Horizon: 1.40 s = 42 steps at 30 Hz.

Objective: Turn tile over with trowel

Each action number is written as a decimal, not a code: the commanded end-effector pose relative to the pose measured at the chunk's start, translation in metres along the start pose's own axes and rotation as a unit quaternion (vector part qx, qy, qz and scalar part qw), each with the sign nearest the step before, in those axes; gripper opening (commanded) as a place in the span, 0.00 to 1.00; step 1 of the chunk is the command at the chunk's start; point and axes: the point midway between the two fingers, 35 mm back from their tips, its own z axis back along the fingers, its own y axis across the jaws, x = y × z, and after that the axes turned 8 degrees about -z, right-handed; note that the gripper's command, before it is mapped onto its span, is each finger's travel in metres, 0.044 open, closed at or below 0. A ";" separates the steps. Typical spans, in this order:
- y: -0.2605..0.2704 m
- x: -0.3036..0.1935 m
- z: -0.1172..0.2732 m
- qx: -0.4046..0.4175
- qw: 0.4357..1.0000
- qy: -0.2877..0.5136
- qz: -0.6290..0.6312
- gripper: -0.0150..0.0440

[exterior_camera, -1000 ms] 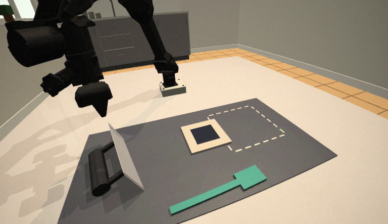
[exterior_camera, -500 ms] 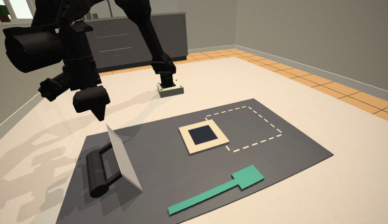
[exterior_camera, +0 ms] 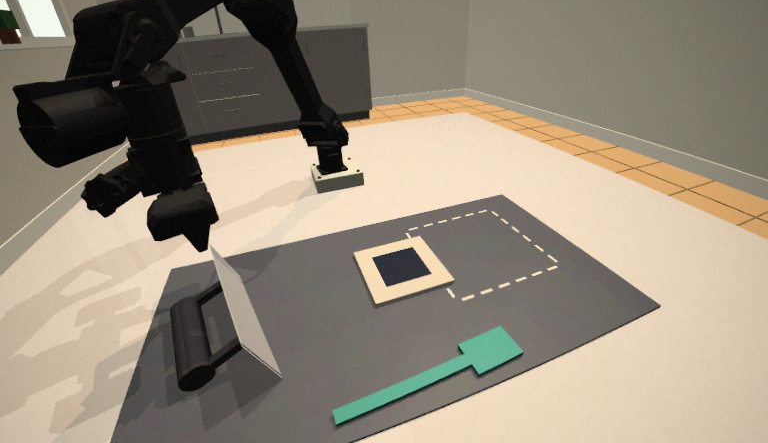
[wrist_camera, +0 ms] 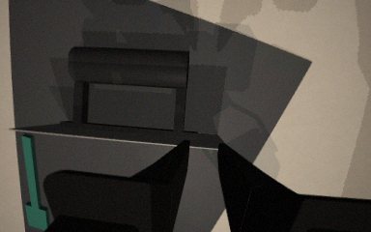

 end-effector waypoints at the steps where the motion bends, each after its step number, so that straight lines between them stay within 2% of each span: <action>1: -0.001 -0.001 -0.003 -0.001 1.000 -0.001 0.003 0.42; 11: -0.002 -0.010 -0.016 -0.001 1.000 0.000 0.003 0.42; 42: -0.002 -0.010 -0.016 -0.001 1.000 0.000 0.003 0.42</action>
